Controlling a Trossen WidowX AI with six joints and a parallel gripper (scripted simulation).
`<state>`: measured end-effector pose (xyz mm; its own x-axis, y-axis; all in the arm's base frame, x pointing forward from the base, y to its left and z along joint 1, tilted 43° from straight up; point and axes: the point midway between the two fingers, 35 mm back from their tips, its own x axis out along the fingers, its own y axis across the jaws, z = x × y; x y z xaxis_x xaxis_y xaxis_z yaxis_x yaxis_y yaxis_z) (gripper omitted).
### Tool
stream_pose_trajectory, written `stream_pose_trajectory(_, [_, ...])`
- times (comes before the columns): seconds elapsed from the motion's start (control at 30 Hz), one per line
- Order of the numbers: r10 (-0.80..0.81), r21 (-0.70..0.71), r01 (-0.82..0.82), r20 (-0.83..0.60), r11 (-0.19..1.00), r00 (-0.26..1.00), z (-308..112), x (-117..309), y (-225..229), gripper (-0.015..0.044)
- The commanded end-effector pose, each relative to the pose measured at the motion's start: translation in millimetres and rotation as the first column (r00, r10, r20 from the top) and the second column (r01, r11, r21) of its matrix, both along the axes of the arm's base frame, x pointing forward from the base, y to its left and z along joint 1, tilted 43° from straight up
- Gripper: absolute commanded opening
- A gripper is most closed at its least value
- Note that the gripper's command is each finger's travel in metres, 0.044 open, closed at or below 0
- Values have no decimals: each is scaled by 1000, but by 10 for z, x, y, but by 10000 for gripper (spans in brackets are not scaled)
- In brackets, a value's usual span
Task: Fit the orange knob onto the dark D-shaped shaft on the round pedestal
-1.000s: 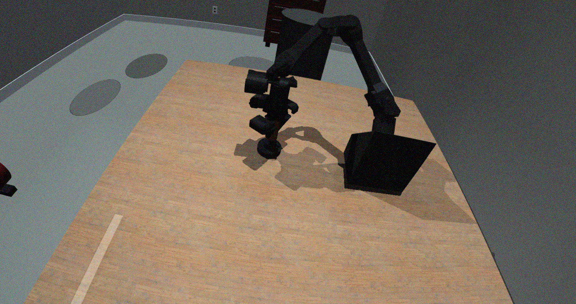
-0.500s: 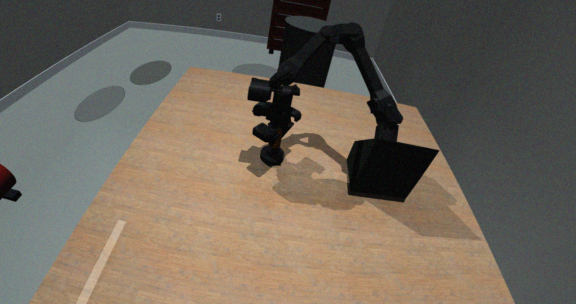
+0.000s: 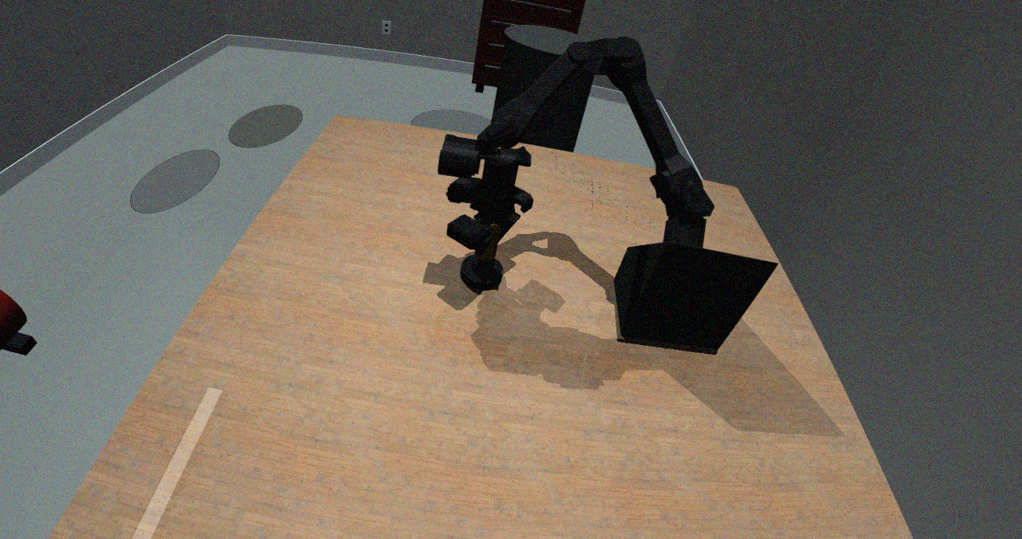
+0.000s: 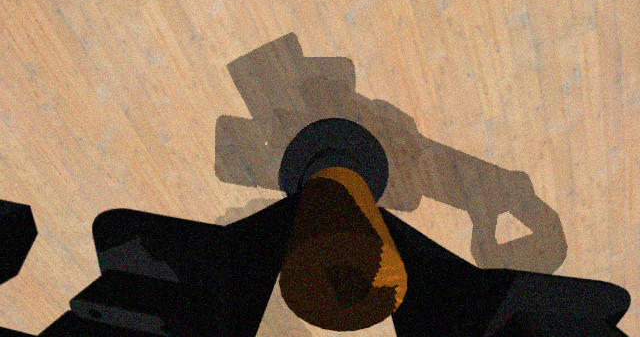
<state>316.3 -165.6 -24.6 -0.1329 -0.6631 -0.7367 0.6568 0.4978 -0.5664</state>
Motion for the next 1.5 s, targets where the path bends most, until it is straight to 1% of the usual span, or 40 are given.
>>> stream_pose_trajectory(0.0, [2, -3, -2, -1, 1000, 1000, 0, 2, -6, 0])
stream_pose_trajectory(0.73, [-9, -4, 10, 10, 1000, 1000, 43, 21, 43, 0])
stream_pose_trajectory(0.87, [-48, -10, 48, 45, 999, 998, 40, 37, 40, 0])
stream_pose_trajectory(1.47, [-48, -10, 48, 45, 999, 998, -18, -3, -13, 0])
